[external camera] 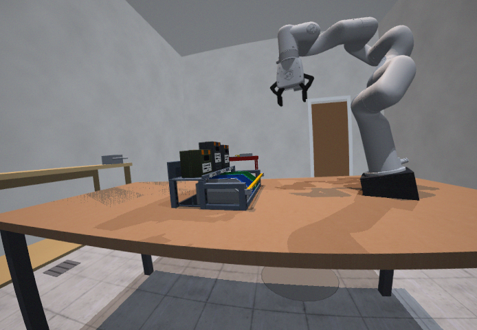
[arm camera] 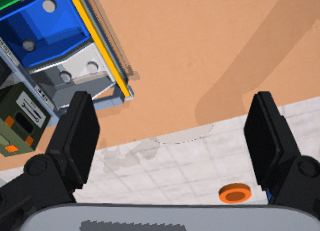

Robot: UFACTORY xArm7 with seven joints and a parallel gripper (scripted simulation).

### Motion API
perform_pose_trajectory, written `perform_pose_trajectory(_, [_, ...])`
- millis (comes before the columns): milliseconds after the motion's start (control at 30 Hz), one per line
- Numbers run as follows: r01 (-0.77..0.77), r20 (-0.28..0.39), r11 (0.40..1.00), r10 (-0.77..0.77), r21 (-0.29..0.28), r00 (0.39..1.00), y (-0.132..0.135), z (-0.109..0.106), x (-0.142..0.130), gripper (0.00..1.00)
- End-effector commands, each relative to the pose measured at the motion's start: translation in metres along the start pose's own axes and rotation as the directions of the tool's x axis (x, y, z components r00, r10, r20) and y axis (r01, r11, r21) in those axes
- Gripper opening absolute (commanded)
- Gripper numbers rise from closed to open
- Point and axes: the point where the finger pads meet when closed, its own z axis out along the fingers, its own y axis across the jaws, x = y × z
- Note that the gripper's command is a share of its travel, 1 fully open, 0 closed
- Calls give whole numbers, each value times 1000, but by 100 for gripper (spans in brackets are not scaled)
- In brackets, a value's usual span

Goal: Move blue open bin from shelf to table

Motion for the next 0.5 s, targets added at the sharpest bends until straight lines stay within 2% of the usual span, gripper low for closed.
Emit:
perform_pose_trajectory(0, [106, 5, 994, -106, 2, 994, -1, -1, 0, 100])
perform_pose_trajectory(267, [106, 5, 994, -106, 2, 994, -1, -1, 0, 100])
perform_pose_trajectory(433, [346, 5, 938, -346, 3, 938, -1, -1, 0, 100])
perform_pose_trajectory(467, [346, 5, 938, -346, 3, 938, -1, -1, 0, 100])
